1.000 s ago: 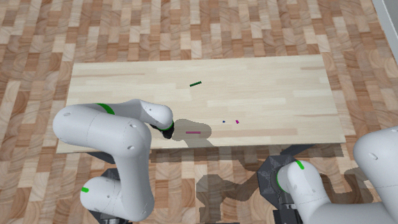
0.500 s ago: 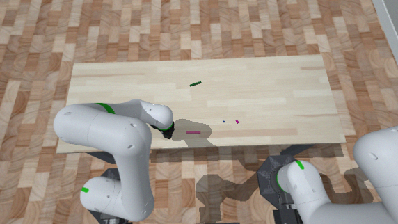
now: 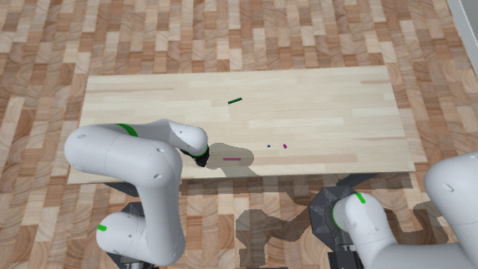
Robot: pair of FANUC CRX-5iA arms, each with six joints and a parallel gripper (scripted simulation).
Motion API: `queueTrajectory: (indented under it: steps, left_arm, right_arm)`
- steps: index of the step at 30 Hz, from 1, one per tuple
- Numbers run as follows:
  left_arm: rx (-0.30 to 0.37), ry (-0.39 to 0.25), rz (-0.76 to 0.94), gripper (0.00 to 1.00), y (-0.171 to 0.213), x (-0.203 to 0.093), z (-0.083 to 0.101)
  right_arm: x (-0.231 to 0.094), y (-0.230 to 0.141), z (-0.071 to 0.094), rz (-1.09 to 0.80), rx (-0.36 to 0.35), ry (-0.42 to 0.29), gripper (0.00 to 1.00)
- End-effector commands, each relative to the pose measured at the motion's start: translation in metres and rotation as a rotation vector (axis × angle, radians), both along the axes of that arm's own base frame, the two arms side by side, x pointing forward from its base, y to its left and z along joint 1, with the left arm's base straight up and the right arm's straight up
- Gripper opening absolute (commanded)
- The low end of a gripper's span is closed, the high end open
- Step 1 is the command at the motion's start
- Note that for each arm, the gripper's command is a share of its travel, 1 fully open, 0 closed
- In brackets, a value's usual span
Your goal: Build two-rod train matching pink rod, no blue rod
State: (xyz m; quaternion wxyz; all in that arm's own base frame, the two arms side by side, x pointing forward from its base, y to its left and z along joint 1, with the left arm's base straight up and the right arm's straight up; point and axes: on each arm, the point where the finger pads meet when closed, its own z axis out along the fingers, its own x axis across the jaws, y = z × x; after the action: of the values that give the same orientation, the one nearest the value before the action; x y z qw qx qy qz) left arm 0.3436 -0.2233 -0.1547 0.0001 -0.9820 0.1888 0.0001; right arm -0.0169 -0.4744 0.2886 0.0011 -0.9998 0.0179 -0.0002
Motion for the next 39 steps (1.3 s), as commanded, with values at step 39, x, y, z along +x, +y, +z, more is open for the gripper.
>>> queueTrajectory:
  steps: [39]
  left_arm:
    - [-0.001, -0.001, 0.000, 0.24, -0.0004, 0.0007, 0.0006]
  right_arm:
    - [-0.0002, -0.0003, 0.0010, 0.000, -0.002, 0.000, 1.00]
